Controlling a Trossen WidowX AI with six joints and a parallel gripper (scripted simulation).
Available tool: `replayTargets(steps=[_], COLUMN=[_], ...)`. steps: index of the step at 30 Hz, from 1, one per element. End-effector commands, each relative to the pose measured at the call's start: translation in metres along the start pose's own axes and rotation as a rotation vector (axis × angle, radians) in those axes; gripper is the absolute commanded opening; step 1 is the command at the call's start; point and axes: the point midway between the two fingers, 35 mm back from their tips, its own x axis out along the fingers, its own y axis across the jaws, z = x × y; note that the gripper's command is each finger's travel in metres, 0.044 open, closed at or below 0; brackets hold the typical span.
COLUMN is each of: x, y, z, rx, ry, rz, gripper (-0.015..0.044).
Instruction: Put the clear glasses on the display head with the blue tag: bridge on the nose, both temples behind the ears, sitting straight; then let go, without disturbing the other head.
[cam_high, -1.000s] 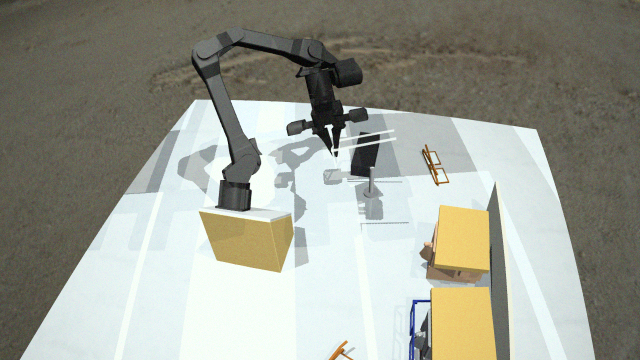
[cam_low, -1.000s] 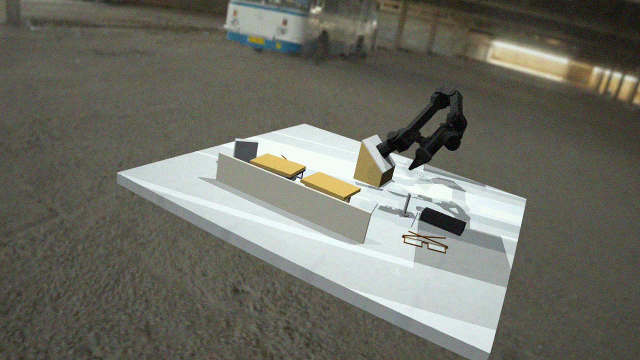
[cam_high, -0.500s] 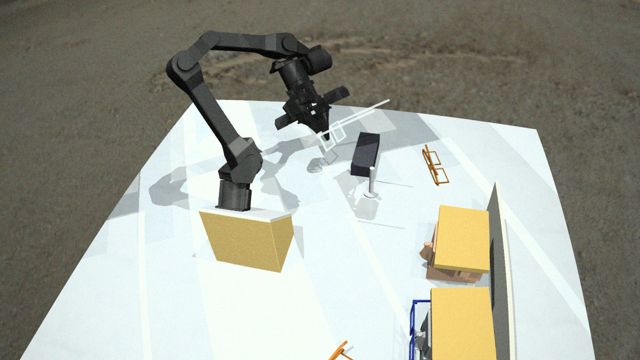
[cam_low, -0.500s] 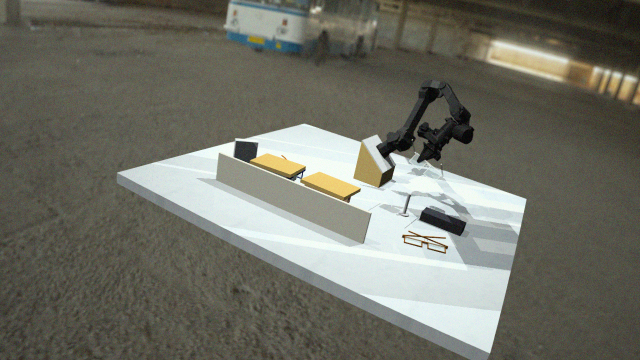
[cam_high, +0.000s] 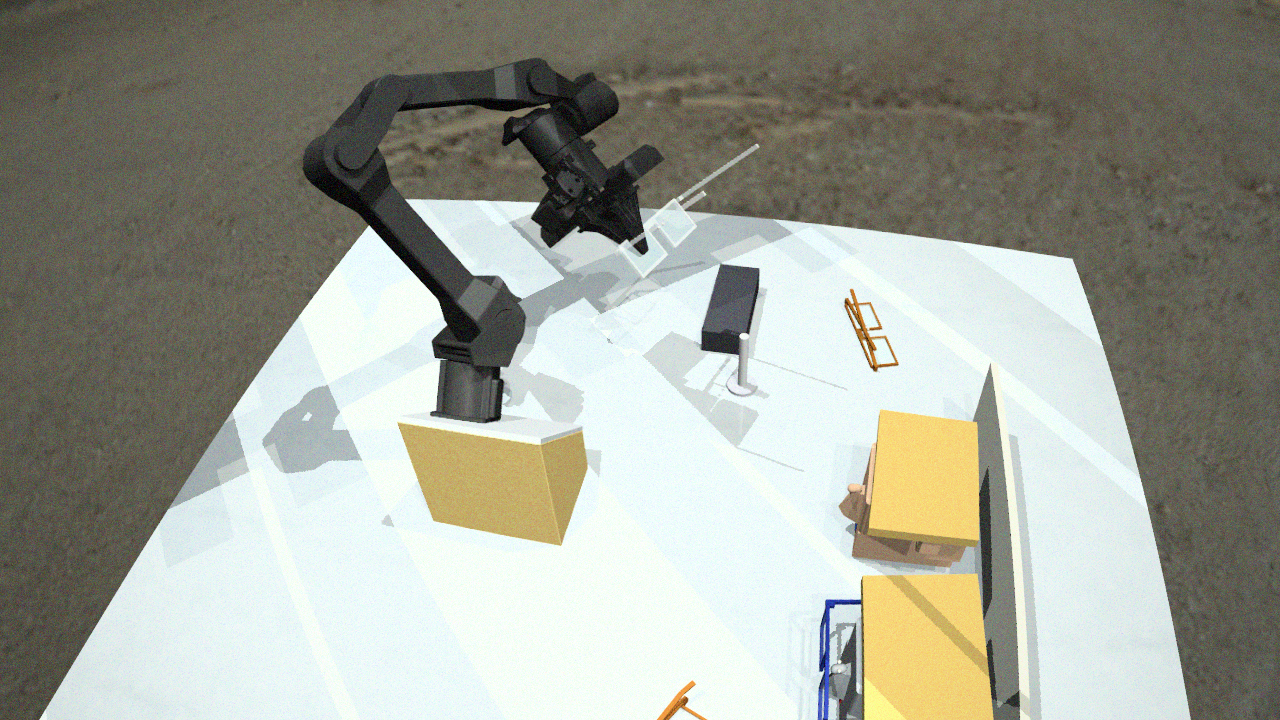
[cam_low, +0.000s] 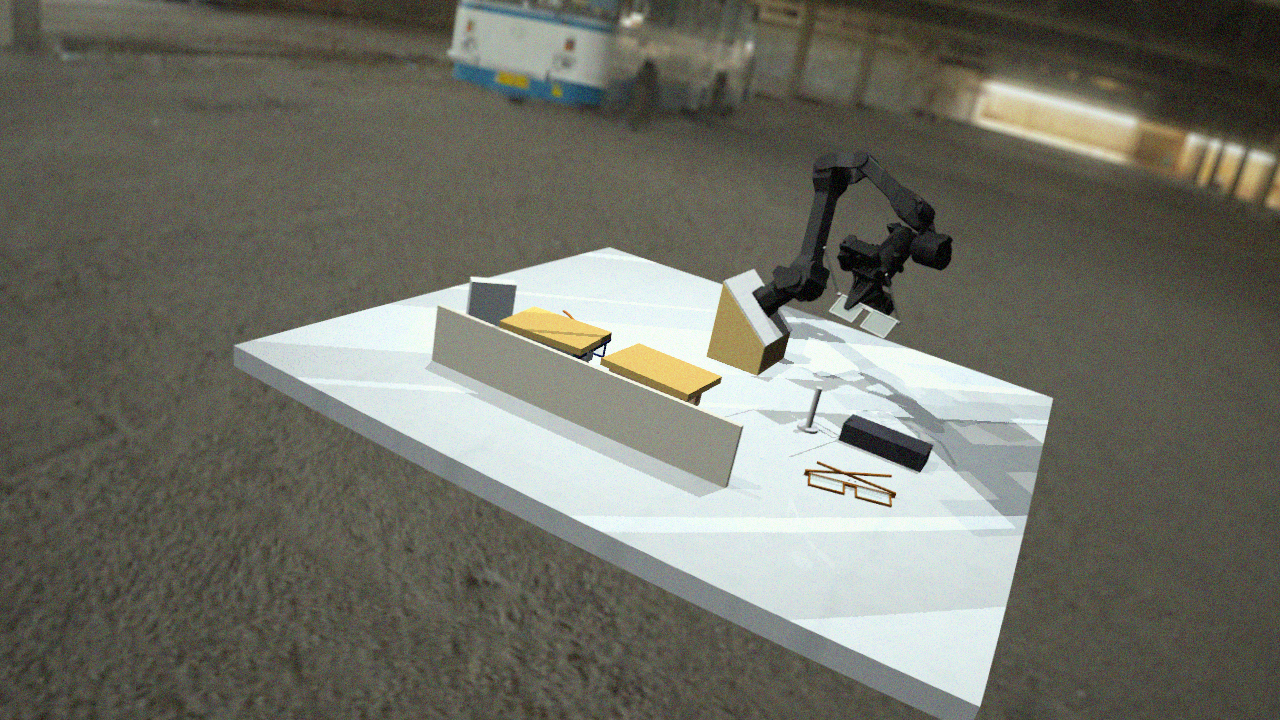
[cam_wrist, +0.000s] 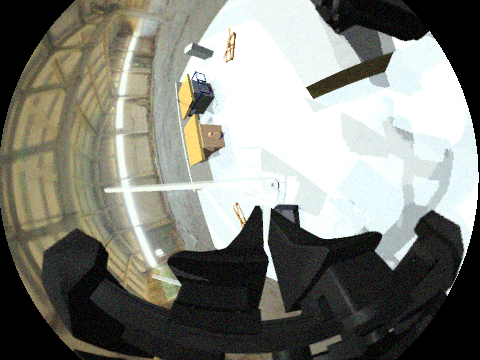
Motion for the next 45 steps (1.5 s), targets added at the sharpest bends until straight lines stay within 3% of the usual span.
replayTargets(steps=[1,27,45], x=[0.001,0.002,0.053], y=[-0.001,-0.001,0.005], z=[-0.001,0.0,0.01], rx=[-0.01,-0.018,-0.238], ry=[-0.002,-0.011,-0.253], rz=[-0.005,-0.007,-0.142], gripper=[0.0,0.0,0.0])
